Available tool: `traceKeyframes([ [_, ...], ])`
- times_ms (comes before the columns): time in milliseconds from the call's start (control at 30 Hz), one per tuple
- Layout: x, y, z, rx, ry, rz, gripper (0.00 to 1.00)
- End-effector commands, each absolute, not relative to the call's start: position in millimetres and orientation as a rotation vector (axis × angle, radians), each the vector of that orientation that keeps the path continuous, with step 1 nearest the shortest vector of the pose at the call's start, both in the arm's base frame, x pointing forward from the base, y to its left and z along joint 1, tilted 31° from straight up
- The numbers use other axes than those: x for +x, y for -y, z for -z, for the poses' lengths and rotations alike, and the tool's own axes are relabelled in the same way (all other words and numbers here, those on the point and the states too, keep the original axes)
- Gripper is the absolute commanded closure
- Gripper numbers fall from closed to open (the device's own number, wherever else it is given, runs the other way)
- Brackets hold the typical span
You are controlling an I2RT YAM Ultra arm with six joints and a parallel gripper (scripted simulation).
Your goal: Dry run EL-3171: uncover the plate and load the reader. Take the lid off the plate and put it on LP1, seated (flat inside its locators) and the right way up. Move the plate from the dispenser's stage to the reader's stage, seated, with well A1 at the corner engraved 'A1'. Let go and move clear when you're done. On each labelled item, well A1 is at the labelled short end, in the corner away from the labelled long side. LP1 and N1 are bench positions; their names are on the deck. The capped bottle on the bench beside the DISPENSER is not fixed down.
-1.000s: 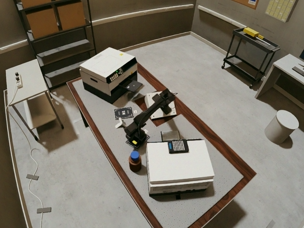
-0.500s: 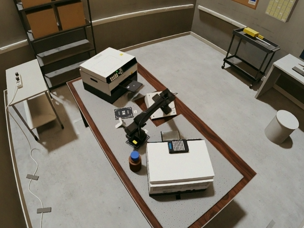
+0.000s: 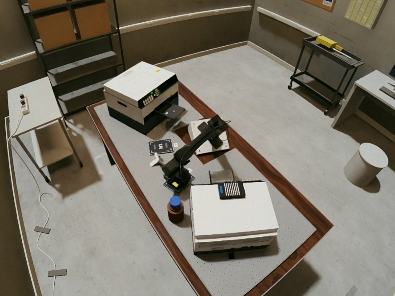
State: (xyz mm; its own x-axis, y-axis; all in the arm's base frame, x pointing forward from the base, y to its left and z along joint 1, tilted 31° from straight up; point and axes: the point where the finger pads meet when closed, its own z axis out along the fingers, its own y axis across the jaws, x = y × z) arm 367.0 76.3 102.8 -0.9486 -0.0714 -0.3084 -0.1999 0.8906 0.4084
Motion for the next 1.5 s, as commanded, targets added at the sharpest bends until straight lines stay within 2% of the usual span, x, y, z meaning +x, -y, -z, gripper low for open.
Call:
traceKeyframes([
  [0,382.1,-69.6,-125.2,-0.197,-2.694,-0.608,0.15],
  [667,372.4,-75.1,-98.4,-0.183,-2.754,-0.625,0.15],
  [1100,374.4,-77.7,-103.2,-0.2,-2.743,-0.631,0.15],
  [1133,374.4,-77.7,-103.2,-0.2,-2.743,-0.631,0.0],
  [1467,374.4,-77.7,-103.2,-0.2,-2.743,-0.631,0.0],
])
